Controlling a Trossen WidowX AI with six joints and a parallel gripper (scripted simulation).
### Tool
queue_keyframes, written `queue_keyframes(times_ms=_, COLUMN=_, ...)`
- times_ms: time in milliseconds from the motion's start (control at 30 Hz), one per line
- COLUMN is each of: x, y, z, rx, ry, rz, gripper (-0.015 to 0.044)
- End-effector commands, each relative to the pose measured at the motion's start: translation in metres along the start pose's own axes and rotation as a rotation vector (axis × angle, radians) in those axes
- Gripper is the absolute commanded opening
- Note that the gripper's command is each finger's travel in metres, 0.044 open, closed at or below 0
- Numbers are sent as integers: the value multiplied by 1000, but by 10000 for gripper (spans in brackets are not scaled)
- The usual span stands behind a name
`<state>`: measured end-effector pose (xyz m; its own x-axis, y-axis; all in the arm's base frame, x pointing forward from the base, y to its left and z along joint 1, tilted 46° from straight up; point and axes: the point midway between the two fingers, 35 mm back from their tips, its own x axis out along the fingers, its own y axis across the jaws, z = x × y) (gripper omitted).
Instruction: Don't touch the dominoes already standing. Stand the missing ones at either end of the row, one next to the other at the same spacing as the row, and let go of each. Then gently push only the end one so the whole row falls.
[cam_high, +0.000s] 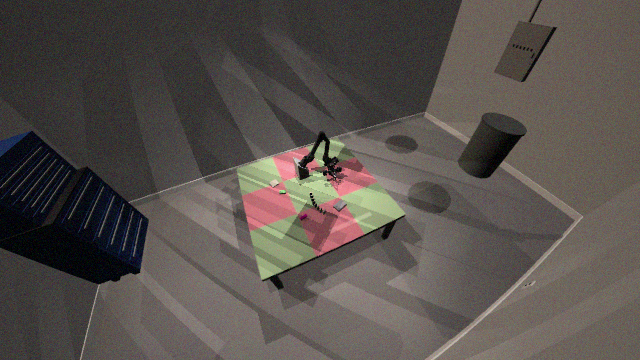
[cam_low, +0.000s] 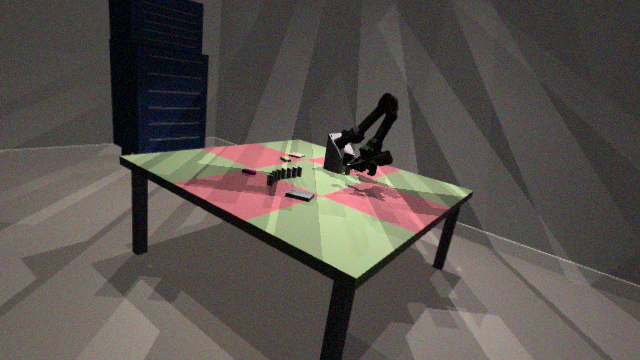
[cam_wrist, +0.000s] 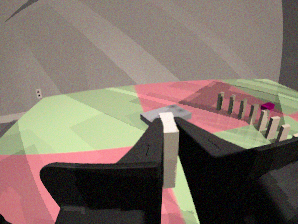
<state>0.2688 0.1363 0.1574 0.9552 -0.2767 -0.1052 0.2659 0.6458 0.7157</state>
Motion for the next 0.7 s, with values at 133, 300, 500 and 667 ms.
queue_keyframes(times_ms=133, x=1, y=3, z=-19, rx=8, ry=-4, rz=0, gripper=24)
queue_keyframes(times_ms=300, x=2, y=2, z=-32, rx=7, ry=-3, rz=0, gripper=24)
queue_keyframes(times_ms=500, x=3, y=0, z=-48, rx=6, ry=-2, rz=1, gripper=24)
queue_keyframes(times_ms=667, x=3, y=-2, z=-61, rx=4, ry=-2, rz=1, gripper=24)
